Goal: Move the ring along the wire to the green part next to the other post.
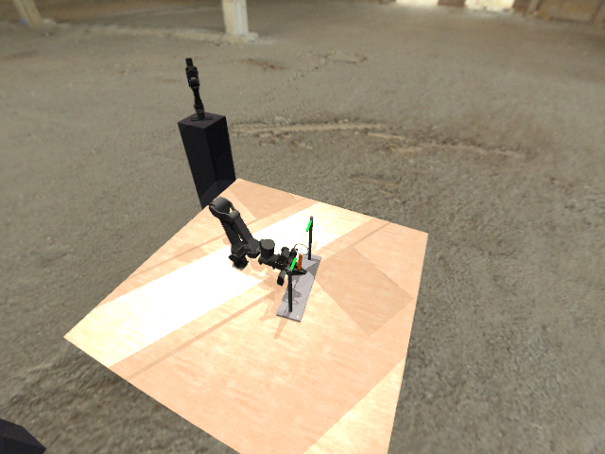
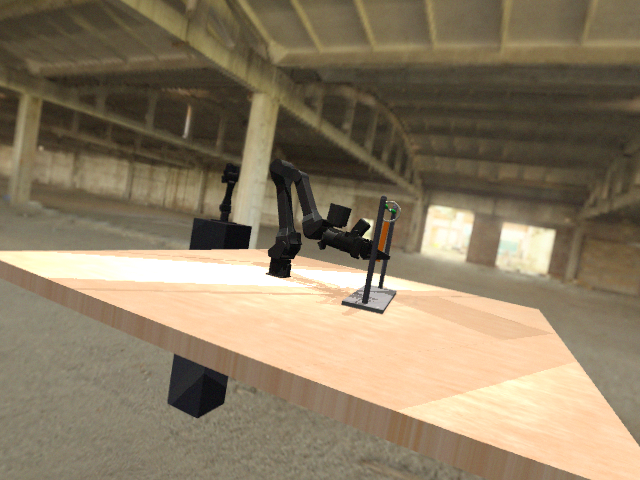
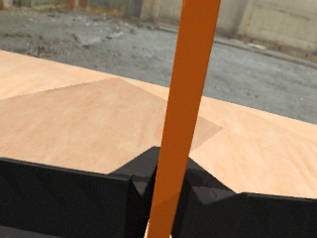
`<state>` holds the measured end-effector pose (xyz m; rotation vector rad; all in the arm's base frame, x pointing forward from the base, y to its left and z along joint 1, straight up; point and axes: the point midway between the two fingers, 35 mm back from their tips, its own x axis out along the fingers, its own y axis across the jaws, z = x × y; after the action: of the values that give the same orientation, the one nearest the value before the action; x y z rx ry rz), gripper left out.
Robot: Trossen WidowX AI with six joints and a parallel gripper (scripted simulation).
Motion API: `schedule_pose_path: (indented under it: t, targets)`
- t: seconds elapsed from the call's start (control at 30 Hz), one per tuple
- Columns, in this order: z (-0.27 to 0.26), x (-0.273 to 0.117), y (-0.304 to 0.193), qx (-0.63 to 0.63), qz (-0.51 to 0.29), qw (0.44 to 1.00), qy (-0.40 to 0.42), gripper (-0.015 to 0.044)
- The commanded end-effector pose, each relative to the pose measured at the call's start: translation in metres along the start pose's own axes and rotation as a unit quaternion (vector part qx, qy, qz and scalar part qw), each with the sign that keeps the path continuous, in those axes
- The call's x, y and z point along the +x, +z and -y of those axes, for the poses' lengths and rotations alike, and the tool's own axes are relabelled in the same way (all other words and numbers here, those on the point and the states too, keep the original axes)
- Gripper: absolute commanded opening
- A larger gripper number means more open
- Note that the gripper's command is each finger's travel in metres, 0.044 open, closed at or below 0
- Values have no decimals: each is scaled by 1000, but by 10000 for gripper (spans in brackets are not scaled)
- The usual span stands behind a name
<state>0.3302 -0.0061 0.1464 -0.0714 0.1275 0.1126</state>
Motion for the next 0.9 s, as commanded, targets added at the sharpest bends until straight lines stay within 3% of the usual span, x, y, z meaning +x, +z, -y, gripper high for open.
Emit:
schedule_pose_path:
  t: [0.0, 0.87]
  targets:
    - [-11, -5, 3, 25, -13, 999, 16, -150]
    - [-58, -12, 12, 98, -17, 992, 83, -150]
